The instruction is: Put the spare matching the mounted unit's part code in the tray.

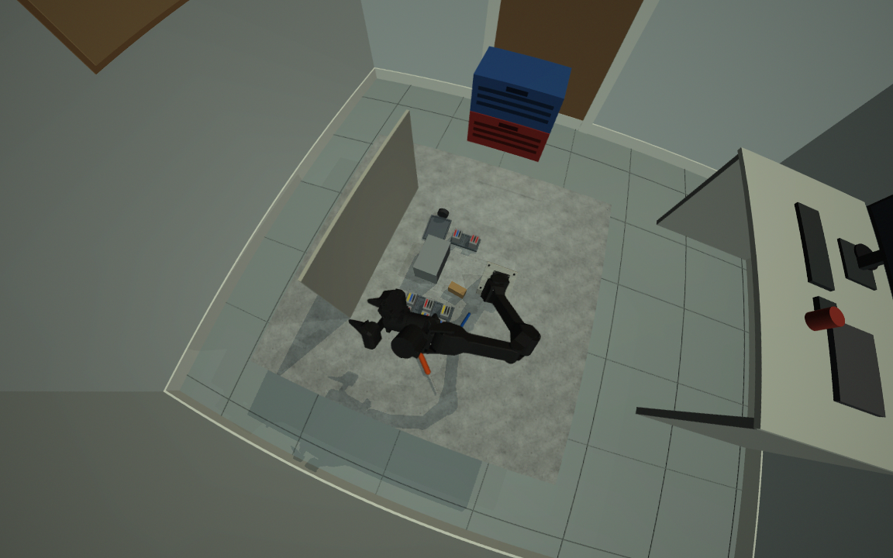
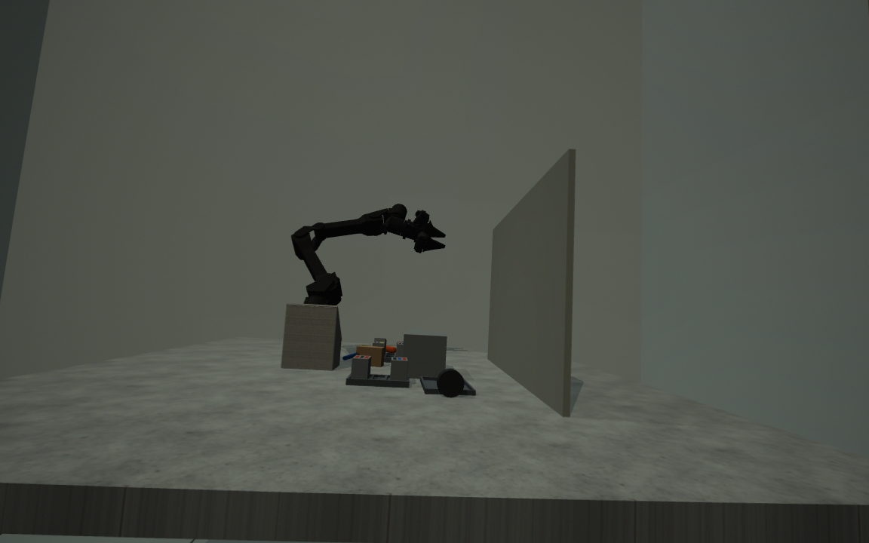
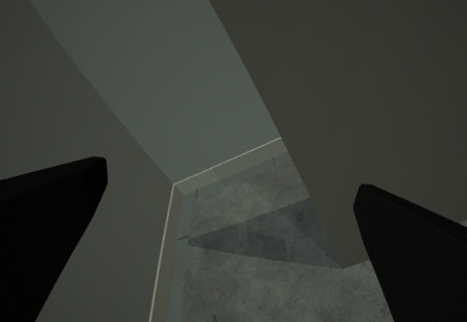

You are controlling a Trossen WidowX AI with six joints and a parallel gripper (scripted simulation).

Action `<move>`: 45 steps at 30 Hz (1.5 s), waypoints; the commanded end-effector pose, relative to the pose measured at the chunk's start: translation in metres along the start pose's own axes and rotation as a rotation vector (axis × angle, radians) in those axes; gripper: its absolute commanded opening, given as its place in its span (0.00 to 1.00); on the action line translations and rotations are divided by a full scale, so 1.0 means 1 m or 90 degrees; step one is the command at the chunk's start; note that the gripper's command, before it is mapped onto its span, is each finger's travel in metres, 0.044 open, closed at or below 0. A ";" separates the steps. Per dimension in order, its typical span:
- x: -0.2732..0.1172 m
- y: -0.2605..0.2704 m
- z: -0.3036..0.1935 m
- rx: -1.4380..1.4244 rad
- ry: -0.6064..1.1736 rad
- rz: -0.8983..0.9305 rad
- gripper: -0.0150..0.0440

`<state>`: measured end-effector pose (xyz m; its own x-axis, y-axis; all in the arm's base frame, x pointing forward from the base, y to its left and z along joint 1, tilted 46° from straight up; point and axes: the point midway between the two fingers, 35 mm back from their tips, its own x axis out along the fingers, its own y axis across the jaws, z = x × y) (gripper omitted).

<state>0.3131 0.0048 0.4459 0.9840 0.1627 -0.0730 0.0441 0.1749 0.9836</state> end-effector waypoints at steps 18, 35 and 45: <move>0.086 -0.274 0.061 -0.334 0.500 -0.445 1.00; 0.058 -0.381 0.069 -0.276 0.804 -0.305 1.00; 0.058 -0.381 0.069 -0.276 0.804 -0.305 1.00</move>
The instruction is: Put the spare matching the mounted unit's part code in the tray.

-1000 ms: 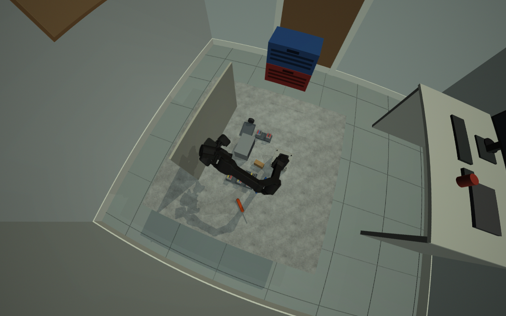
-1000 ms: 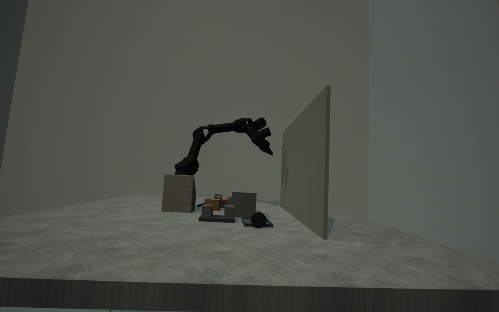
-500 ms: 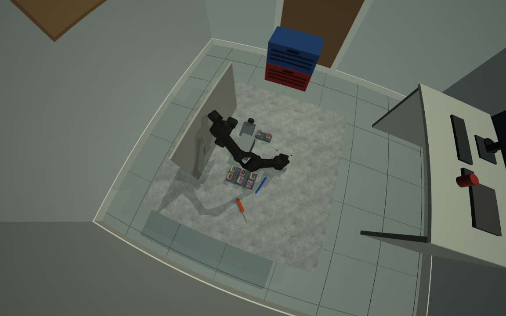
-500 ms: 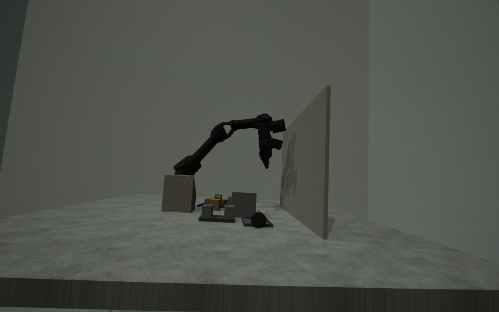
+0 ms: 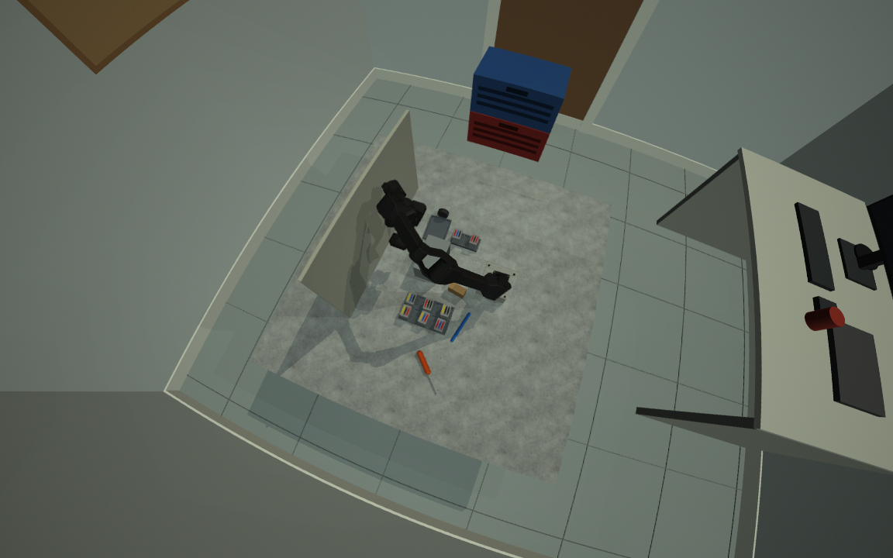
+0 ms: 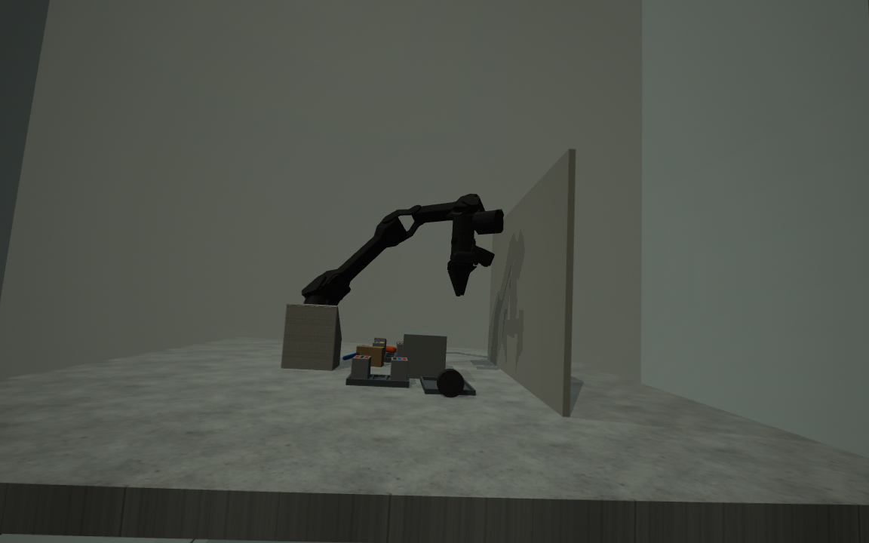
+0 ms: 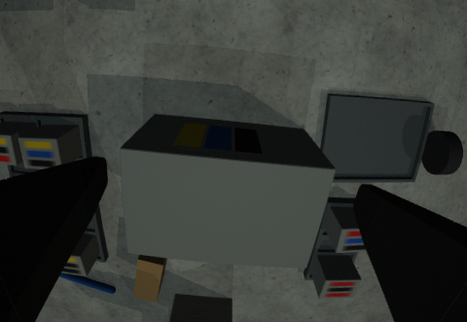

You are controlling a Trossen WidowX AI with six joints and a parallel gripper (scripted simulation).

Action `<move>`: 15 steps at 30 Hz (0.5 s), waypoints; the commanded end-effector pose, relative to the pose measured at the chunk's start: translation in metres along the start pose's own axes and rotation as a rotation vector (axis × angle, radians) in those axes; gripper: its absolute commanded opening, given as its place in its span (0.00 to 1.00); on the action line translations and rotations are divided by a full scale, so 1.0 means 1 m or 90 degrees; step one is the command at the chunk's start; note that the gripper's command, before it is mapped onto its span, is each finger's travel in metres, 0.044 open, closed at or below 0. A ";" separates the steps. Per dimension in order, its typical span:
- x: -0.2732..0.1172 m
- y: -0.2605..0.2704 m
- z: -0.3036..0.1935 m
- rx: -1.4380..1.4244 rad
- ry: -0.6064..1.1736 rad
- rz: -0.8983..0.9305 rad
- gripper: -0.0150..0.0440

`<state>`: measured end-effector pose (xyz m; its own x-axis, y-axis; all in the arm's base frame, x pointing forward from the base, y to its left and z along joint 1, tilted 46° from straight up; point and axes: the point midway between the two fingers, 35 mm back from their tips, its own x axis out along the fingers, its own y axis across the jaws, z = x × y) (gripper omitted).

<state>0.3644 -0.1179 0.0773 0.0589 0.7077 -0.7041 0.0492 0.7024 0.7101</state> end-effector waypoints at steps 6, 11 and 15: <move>-0.002 0.000 0.001 -0.005 -0.004 0.001 1.00; -0.001 0.002 0.001 -0.018 -0.004 0.001 1.00; 0.013 0.057 -0.003 -0.281 -0.003 -0.009 1.00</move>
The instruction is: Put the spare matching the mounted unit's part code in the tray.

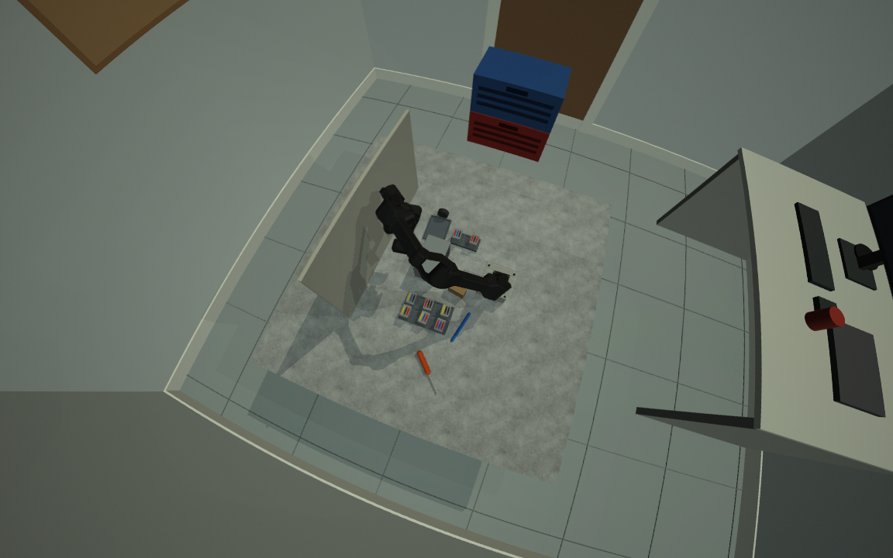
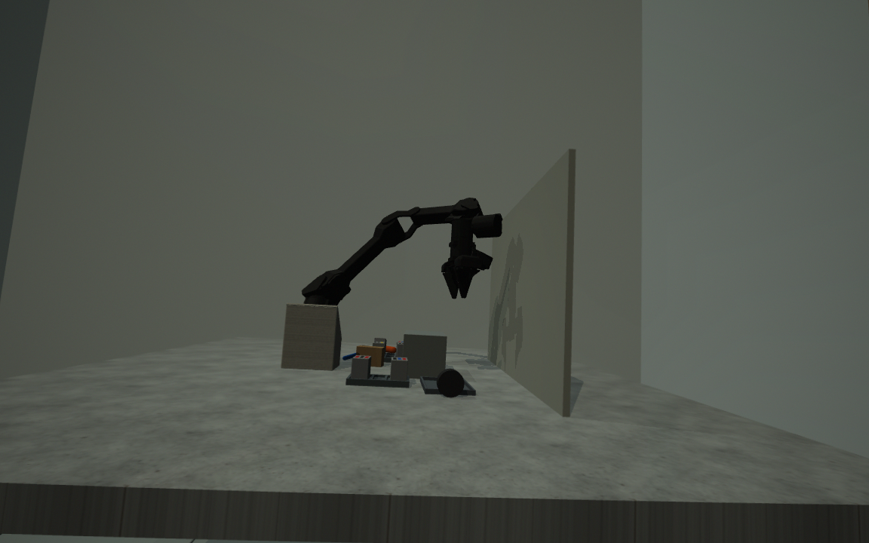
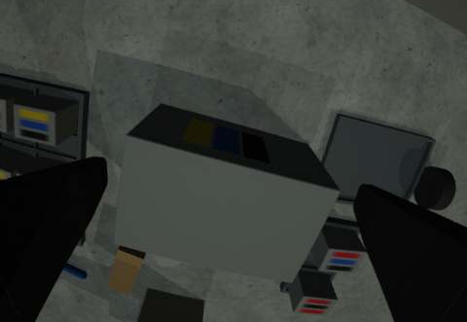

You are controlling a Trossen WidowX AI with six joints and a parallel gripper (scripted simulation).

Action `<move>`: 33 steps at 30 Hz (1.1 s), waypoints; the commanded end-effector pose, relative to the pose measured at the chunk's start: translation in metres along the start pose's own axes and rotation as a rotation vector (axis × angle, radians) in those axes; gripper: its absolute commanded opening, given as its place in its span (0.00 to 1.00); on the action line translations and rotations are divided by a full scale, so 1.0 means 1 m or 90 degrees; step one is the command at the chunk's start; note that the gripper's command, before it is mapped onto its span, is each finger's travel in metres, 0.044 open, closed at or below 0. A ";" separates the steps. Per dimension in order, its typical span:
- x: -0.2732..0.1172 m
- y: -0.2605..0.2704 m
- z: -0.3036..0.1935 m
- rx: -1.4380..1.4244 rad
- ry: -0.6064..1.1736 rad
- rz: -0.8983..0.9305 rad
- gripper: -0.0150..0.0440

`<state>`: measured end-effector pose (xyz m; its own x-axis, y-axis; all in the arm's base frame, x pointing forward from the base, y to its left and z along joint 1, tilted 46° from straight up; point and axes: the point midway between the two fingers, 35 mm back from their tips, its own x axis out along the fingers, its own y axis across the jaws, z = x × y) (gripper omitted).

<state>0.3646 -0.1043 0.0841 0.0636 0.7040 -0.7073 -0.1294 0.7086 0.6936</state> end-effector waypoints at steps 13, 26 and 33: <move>0.054 0.185 -0.032 -0.933 -0.009 0.008 1.00; 0.077 0.182 -0.035 -0.933 -0.009 0.007 0.78; 0.094 0.182 -0.039 -0.933 -0.009 0.008 0.76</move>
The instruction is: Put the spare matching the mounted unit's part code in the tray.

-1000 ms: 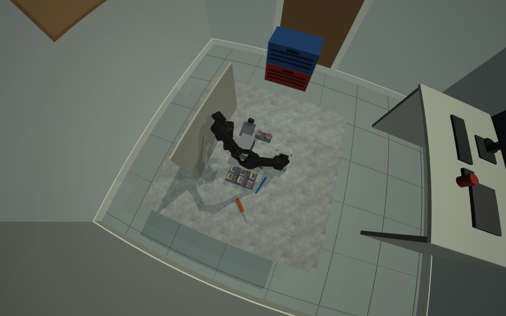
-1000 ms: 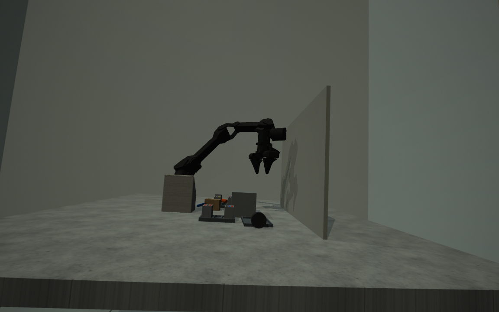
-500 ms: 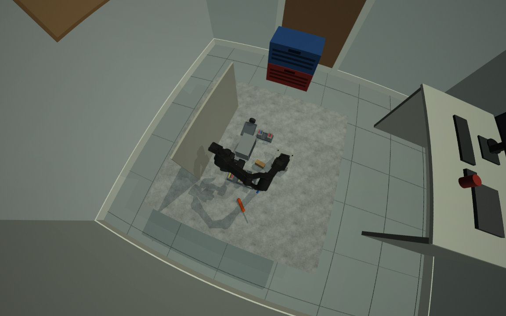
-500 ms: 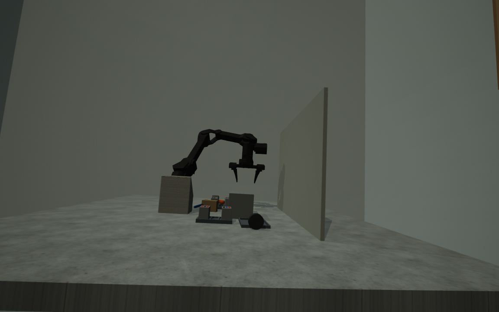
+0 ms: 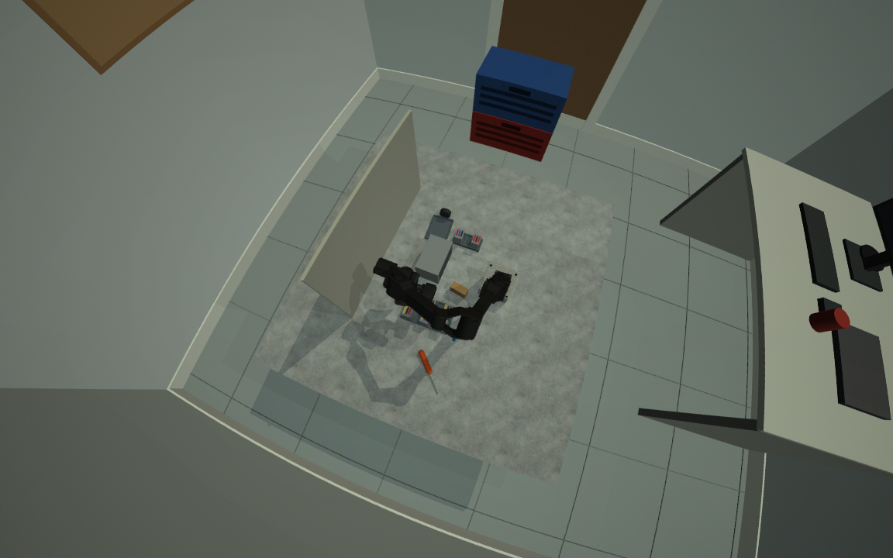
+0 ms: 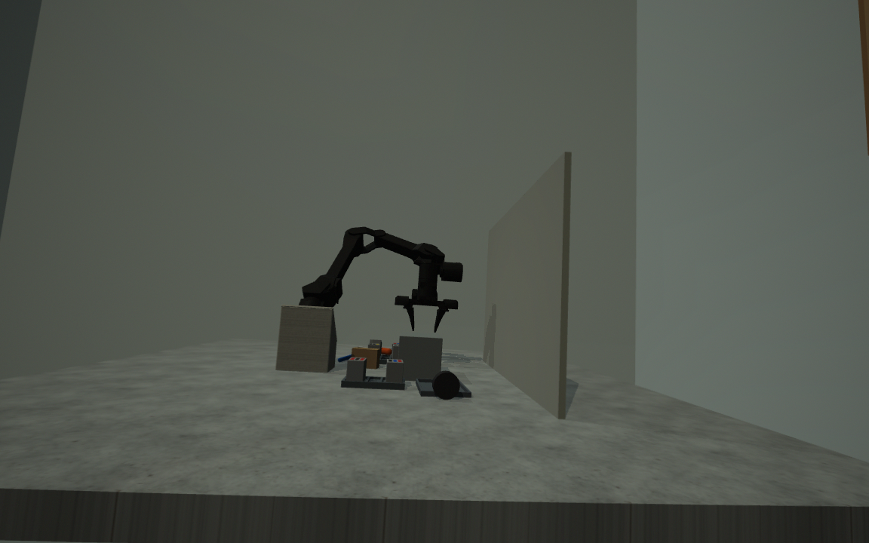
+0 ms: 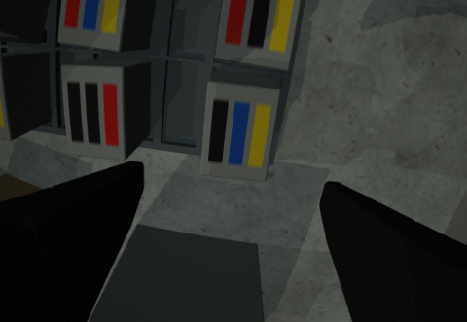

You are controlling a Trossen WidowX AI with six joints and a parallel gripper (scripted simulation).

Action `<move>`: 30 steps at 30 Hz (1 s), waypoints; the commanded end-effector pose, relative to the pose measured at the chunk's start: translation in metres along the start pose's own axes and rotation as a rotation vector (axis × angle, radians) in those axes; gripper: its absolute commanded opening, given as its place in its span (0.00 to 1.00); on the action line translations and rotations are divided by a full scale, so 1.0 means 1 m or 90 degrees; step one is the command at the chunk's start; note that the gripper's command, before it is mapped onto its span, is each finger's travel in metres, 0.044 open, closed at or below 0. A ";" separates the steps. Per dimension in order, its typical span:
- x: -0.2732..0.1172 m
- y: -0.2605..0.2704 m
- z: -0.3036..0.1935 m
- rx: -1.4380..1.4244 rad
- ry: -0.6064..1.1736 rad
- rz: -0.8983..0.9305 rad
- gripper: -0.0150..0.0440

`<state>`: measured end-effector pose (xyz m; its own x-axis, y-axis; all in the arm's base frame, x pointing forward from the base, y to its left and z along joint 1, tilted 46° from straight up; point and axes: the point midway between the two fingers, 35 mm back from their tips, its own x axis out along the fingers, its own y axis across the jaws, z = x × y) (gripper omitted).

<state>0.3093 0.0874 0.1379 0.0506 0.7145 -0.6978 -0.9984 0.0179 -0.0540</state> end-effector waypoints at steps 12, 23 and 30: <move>0.013 -0.001 0.002 0.000 -0.001 -0.008 0.76; 0.031 -0.002 0.002 0.000 0.000 -0.008 0.76; 0.042 -0.003 0.002 0.000 0.000 -0.008 0.76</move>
<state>0.3149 0.1162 0.1158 0.0672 0.7170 -0.6938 -0.9971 0.0225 -0.0733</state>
